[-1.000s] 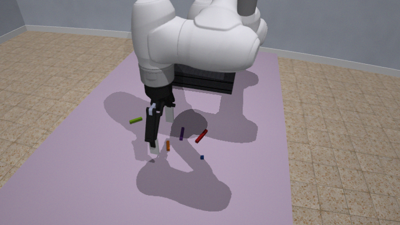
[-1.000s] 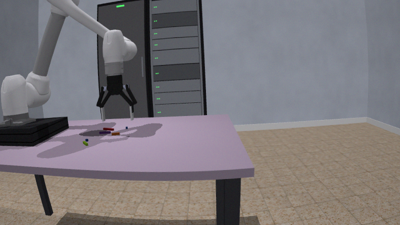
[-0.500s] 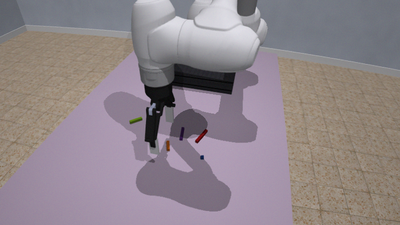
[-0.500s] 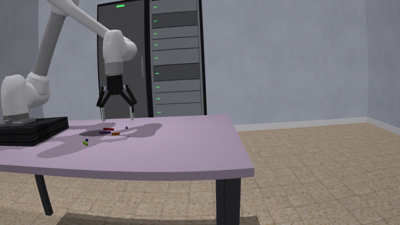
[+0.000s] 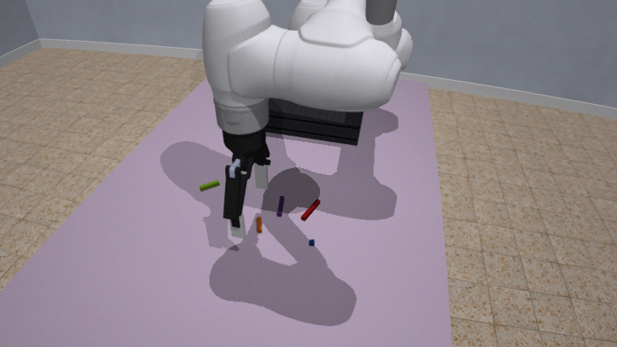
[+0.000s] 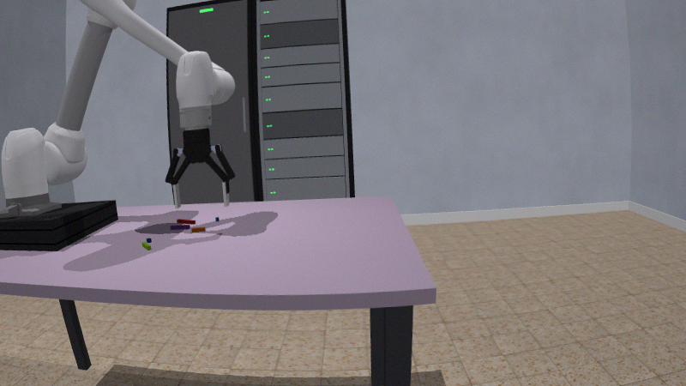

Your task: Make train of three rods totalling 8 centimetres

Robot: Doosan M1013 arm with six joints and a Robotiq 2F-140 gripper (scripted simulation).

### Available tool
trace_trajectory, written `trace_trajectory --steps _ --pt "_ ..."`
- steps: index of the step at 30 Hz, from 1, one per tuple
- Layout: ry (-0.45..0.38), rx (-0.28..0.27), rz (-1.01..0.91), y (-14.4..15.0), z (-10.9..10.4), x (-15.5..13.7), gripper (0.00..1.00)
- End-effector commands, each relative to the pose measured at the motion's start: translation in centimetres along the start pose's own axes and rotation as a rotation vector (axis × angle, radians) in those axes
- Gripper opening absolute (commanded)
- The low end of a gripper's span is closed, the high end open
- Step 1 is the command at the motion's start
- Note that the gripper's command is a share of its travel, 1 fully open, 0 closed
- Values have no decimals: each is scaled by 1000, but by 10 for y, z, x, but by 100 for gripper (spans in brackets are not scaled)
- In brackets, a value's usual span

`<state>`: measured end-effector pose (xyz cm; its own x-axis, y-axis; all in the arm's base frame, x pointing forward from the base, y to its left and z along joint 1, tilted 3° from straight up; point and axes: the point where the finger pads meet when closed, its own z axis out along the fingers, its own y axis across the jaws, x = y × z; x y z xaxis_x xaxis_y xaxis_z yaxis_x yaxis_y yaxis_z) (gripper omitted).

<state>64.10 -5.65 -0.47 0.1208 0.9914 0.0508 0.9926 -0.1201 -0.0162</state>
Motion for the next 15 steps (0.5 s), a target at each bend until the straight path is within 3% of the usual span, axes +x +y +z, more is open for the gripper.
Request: trace_trajectory --steps 1,15 --pt "0 0 0 0 0 0 100" --pt "0 0 -45 -1 0 -2 100"
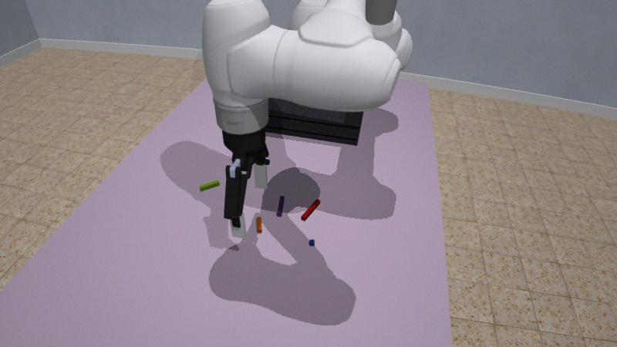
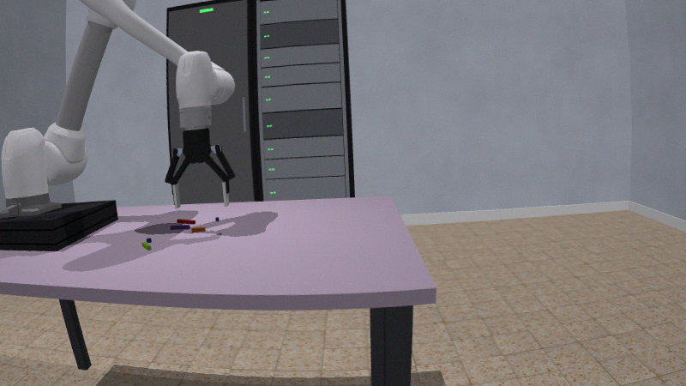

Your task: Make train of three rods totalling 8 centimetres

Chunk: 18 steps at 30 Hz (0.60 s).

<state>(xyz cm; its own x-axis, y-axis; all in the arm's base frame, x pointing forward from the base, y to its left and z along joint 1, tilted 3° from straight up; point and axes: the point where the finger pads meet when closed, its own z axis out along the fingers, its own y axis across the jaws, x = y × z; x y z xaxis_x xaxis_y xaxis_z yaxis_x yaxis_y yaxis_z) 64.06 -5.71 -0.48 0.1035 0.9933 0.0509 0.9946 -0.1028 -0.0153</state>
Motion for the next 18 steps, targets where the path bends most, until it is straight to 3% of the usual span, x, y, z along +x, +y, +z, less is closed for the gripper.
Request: trace_trajectory --steps 1,18 --pt "0 0 -52 -1 0 -2 100" --pt "0 0 -682 -11 0 -24 100"
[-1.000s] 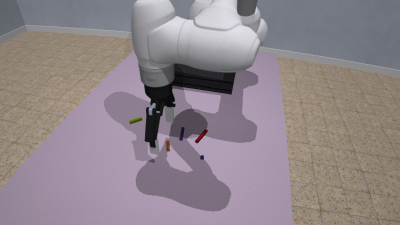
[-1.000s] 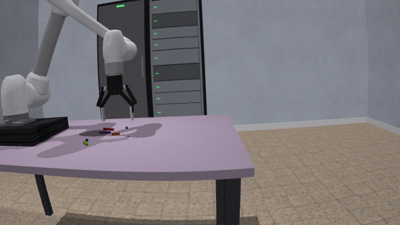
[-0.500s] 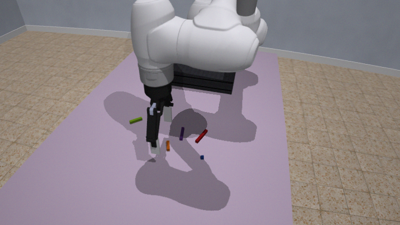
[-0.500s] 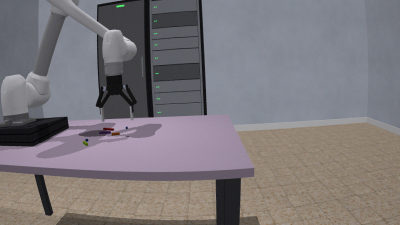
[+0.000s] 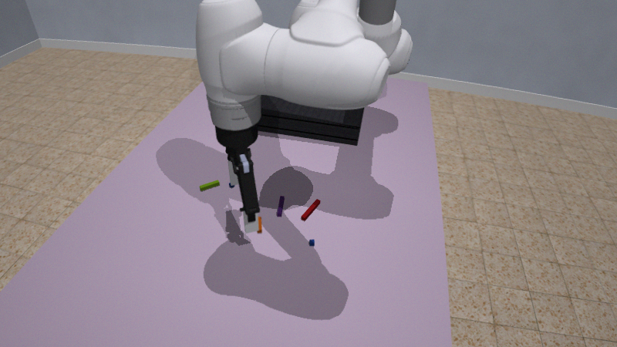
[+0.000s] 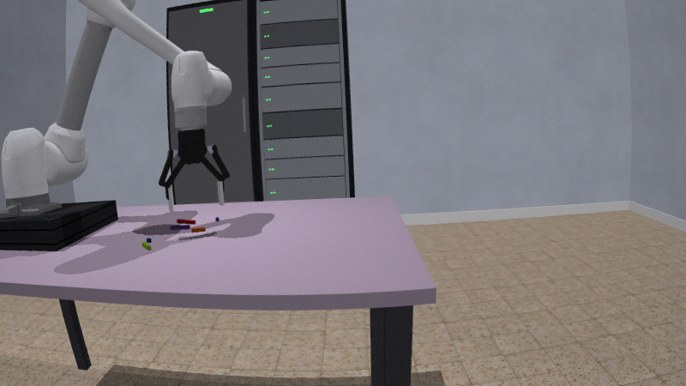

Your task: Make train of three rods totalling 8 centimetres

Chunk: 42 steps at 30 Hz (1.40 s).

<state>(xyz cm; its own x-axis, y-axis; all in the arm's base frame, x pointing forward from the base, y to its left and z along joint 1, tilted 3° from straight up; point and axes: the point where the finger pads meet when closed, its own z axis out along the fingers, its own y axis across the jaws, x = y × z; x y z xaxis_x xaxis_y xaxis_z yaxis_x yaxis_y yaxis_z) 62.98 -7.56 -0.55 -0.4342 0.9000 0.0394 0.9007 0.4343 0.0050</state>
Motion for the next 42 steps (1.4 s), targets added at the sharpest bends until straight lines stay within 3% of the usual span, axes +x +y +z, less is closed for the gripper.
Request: trace_trajectory --steps 1,8,10,25,27,42 --pt "12 -10 -167 -5 0 -3 100" --pt "10 -12 -428 -13 0 -9 100" --pt "10 -12 -428 -13 0 -9 100" --pt "7 -15 -1039 -33 0 -20 100" --pt "7 -15 -1039 -33 0 -20 100" --pt "2 -17 -1649 -53 1 -31 100"
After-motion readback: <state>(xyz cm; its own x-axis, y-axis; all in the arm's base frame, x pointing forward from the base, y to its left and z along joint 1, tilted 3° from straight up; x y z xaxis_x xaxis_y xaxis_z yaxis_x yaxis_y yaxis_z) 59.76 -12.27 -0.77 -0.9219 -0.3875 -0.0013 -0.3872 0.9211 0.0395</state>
